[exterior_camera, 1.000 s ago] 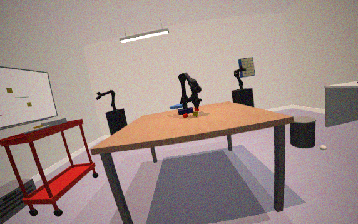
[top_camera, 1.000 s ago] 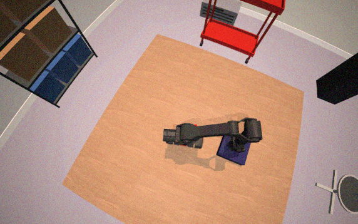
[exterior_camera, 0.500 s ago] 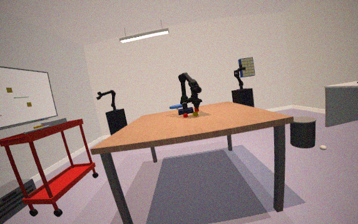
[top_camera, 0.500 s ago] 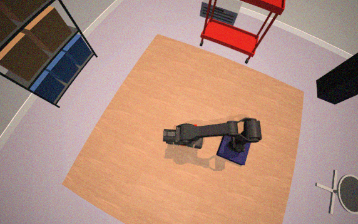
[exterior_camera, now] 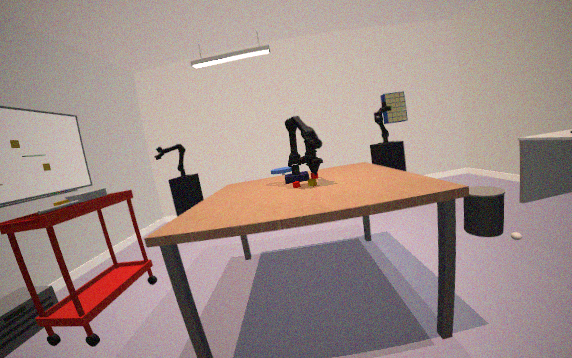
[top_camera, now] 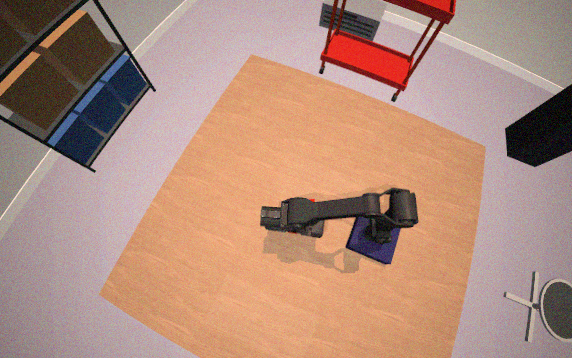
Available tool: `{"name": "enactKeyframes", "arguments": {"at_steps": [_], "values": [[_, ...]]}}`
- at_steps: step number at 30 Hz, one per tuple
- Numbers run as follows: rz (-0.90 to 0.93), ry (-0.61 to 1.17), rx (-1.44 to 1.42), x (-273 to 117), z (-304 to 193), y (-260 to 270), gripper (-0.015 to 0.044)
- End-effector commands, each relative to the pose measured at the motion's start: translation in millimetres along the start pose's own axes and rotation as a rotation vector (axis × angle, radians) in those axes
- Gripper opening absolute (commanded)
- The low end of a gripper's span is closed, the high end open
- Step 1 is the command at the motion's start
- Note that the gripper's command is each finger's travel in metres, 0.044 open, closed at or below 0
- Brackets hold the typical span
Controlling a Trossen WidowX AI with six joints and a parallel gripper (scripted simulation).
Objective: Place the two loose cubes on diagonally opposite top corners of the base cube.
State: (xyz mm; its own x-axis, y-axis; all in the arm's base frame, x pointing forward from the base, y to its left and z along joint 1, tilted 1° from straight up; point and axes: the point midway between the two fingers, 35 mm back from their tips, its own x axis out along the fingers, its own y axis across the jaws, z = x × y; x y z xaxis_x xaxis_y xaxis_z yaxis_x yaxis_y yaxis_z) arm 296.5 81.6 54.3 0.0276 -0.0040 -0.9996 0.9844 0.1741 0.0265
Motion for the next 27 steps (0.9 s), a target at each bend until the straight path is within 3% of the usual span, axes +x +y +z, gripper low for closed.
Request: {"name": "enactKeyframes", "arguments": {"at_steps": [1, 27], "values": [[0.001, 0.004, 0.0, 0.5, -0.7, 0.4, 0.0205], [0.0, 0.0, 0.0, -30.3, 0.1, 0.1, 0.0205]]}}
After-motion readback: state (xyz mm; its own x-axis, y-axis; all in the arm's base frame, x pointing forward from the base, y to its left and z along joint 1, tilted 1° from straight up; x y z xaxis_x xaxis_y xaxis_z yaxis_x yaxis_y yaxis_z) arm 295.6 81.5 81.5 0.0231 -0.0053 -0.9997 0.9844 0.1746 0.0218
